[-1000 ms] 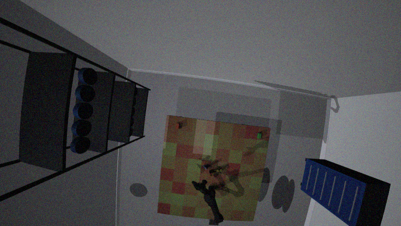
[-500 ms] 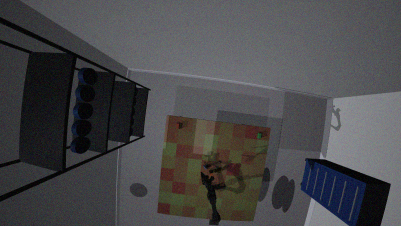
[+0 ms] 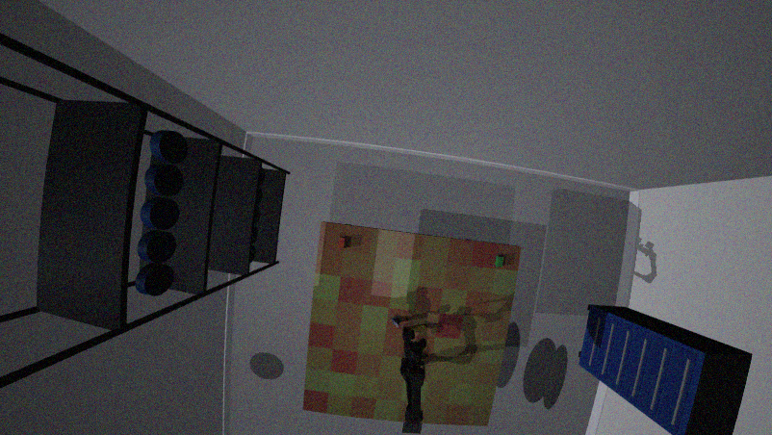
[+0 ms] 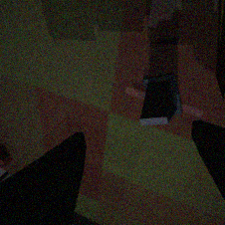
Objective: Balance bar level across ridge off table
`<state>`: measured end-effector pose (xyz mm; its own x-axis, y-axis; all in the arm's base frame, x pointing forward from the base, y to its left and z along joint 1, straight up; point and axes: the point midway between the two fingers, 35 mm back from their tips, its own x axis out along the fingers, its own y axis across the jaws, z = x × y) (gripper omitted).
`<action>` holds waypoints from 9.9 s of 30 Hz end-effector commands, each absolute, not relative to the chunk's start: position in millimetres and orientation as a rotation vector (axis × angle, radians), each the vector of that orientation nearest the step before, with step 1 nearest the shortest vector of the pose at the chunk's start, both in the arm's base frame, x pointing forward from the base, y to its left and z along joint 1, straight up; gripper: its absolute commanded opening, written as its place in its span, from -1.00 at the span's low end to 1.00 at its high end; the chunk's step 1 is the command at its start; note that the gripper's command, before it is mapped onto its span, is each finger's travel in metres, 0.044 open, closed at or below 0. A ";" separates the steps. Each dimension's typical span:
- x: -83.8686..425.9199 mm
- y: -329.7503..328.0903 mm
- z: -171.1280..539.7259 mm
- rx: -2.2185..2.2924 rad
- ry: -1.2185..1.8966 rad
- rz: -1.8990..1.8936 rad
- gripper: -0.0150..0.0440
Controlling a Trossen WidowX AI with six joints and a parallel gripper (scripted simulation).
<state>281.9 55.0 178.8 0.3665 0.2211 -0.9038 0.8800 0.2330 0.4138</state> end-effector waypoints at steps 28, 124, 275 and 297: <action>253.3 -24.5 108.3 0.981 1.321 -0.962 0.58; 252.8 -24.2 133.4 0.983 1.322 -0.961 -0.49; 303.3 82.5 116.6 0.857 1.381 -0.825 -0.49; 303.3 82.6 114.8 0.857 1.381 -0.825 -0.49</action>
